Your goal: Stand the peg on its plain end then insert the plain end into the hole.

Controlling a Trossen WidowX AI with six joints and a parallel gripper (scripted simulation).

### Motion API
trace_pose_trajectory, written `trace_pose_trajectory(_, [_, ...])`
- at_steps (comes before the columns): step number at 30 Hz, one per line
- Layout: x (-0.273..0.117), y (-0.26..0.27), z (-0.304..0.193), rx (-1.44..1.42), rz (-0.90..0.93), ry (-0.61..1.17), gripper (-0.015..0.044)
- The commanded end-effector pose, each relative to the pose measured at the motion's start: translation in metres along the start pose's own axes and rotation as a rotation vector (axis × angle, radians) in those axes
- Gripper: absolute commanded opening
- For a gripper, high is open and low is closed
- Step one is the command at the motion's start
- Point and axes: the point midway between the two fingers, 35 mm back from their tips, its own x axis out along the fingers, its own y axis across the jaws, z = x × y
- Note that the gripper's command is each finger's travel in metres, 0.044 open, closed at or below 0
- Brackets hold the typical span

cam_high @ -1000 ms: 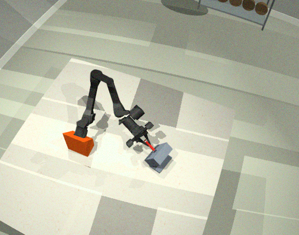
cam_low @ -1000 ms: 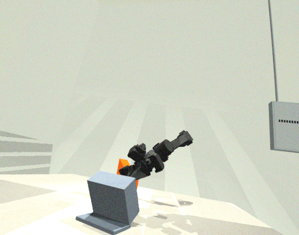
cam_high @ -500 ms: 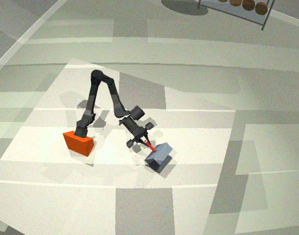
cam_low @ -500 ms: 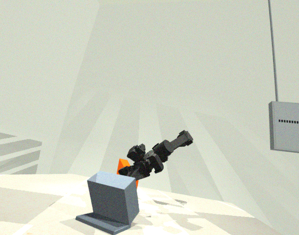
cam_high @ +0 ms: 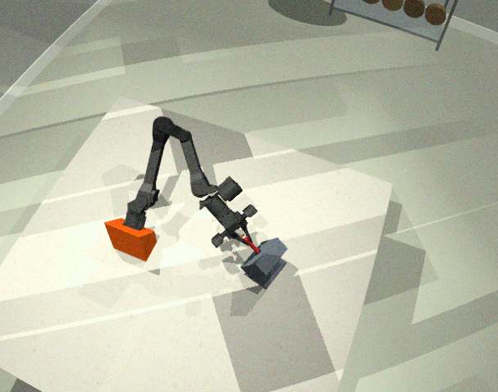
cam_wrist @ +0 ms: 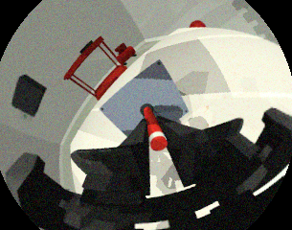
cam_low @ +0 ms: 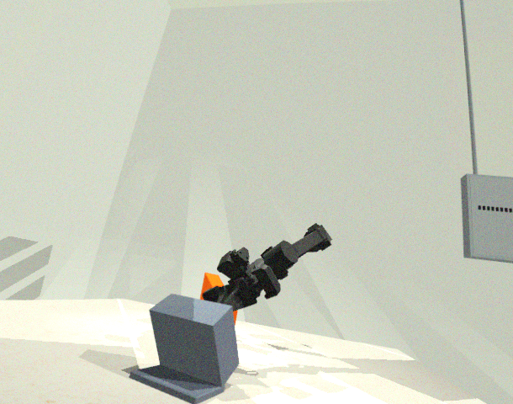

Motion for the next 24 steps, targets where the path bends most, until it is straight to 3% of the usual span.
trace_pose_trajectory(1, [0.0022,0.0017,0.0004,0.002,0.002,-0.002,0.0])
trace_pose_trajectory(24, [0.012,-0.0003,-0.0005,0.002,0.002,-0.002,0.0])
